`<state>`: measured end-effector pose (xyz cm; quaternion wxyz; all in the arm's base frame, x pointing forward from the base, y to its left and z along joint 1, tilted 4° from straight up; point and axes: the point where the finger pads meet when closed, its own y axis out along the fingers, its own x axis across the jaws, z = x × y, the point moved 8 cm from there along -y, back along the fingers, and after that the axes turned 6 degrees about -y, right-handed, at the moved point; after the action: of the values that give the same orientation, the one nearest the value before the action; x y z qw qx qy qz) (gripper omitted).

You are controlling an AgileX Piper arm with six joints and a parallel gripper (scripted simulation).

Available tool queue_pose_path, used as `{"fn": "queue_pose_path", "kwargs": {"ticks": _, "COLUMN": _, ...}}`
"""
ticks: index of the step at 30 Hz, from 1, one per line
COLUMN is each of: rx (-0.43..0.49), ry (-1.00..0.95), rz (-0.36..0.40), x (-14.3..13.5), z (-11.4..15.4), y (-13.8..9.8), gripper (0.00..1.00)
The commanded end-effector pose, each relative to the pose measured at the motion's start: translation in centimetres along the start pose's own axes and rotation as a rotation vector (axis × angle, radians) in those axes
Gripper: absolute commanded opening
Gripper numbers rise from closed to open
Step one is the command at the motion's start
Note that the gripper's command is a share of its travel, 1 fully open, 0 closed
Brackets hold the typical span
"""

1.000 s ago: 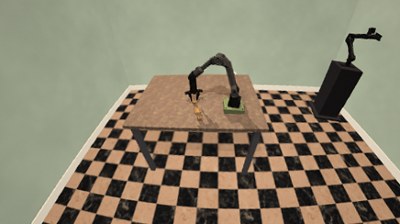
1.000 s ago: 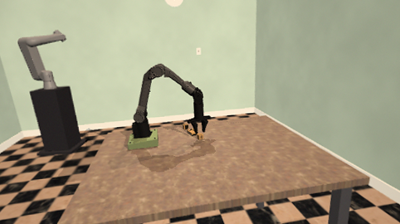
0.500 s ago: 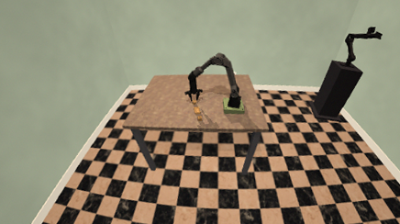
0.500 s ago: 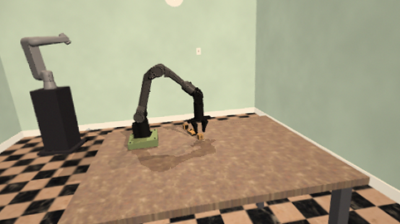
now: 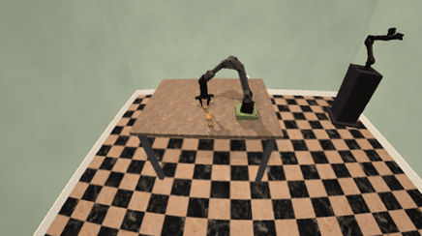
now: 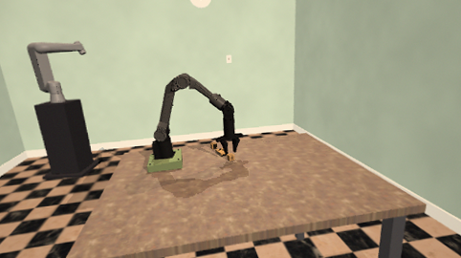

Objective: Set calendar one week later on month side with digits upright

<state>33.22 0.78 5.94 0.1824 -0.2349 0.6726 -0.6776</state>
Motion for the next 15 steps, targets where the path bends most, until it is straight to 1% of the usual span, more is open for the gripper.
{"fn": "queue_pose_path", "kwargs": {"ticks": 1, "rx": 0.000, "ry": -0.001, "rz": -0.001, "x": 0.1, "z": 0.0, "y": 0.1, "gripper": 0.60}}
{"fn": "queue_pose_path", "kwargs": {"ticks": 15, "rx": -0.001, "ry": -0.001, "rz": -0.003, "x": 0.1, "z": 0.0, "y": 1.7, "gripper": 0.60}}
